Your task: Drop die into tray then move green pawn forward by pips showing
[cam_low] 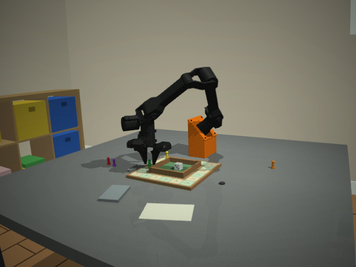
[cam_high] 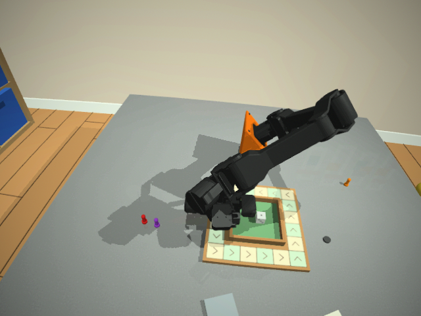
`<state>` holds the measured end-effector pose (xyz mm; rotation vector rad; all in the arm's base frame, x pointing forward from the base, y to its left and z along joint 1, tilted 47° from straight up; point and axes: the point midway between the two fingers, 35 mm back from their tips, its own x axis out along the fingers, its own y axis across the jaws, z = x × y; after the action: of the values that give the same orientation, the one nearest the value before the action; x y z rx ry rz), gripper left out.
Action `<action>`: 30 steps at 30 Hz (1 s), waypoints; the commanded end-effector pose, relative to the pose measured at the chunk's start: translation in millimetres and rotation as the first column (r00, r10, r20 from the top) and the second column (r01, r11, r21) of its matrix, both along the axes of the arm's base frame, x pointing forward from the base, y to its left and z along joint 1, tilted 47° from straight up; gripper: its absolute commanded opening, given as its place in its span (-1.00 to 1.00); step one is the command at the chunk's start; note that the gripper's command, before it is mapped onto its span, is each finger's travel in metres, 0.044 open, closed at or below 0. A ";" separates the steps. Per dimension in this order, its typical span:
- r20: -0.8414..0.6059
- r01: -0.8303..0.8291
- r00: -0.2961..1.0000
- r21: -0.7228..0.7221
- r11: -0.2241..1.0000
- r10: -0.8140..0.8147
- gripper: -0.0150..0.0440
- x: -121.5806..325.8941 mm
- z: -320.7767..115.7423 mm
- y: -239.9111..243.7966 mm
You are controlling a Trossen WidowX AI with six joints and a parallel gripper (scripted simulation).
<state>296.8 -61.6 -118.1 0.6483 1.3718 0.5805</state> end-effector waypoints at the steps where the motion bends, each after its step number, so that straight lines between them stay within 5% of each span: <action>1: 0.002 0.001 1.000 -0.002 1.000 -0.001 0.49 -0.3 7.4 -8.8; 7: -0.004 0.007 1.000 0.001 1.000 -0.007 1.00 -5.8 34.2 -36.3; 13: -0.008 0.011 1.000 -0.001 1.000 -0.011 1.00 -18.1 54.9 -41.2; 25: -0.041 0.034 0.999 0.008 0.999 -0.033 1.00 -129.6 161.5 -6.5; 26: -0.032 0.035 0.999 0.001 0.999 -0.035 1.00 -99.8 141.9 -22.4; 30: -0.032 0.035 0.999 0.001 0.999 -0.035 1.00 -99.8 141.9 -22.4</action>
<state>195.7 -83.7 24.0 0.6748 1.3866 0.5472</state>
